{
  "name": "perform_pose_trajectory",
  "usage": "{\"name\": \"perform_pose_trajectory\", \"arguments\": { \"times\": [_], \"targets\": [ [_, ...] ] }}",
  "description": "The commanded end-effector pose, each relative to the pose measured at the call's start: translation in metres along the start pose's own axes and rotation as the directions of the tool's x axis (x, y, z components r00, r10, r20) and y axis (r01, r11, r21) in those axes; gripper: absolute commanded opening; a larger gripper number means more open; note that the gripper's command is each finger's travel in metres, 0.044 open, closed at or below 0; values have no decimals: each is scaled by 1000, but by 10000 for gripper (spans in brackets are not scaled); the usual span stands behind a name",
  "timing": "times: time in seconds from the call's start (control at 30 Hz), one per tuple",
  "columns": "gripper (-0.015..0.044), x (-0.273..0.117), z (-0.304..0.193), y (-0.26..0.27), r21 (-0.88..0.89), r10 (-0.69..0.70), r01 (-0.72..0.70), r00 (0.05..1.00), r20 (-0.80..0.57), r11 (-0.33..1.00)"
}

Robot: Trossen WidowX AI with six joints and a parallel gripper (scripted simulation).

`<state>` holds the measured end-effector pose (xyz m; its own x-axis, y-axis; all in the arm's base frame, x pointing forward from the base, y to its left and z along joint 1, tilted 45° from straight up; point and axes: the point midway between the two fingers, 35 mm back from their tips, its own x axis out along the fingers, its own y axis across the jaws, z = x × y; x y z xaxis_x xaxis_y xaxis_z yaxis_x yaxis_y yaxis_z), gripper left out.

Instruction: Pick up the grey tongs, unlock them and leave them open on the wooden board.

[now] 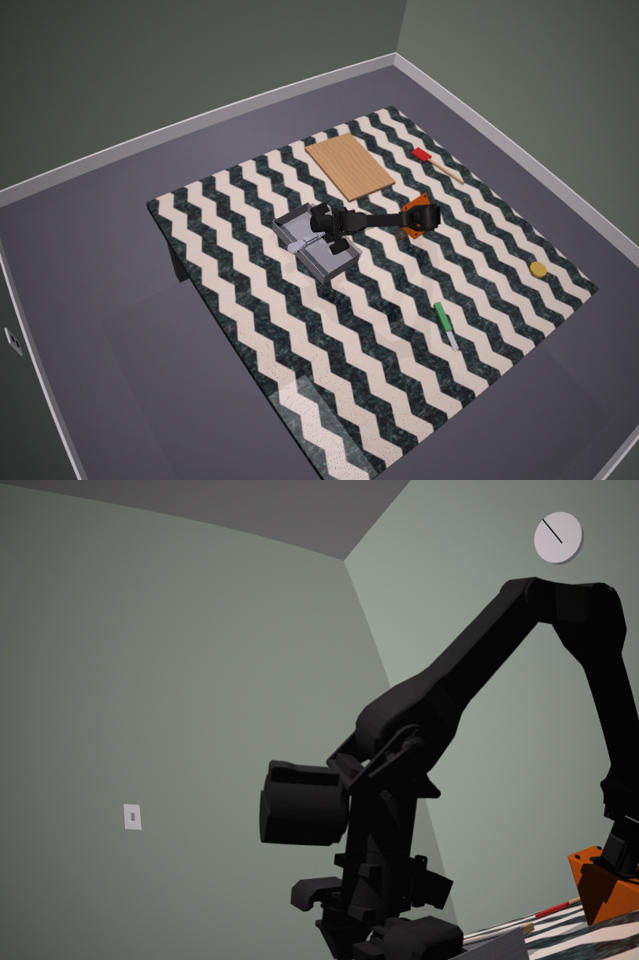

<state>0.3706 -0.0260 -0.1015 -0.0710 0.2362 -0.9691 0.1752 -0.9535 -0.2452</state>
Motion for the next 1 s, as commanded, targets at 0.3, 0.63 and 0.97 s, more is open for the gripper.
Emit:
{"name": "perform_pose_trajectory", "arguments": {
  "times": [0.3, 0.63, 0.97],
  "targets": [
    [-90, 0, 0, 0, 0, -2, 2, 1000, -1, 1000],
    [-150, -66, 0, 40, 5, -5, 5, 1000, 3, 1000],
    [-150, -66, 0, 40, 2, -8, 8, 1000, 4, 1000]
  ]
}}
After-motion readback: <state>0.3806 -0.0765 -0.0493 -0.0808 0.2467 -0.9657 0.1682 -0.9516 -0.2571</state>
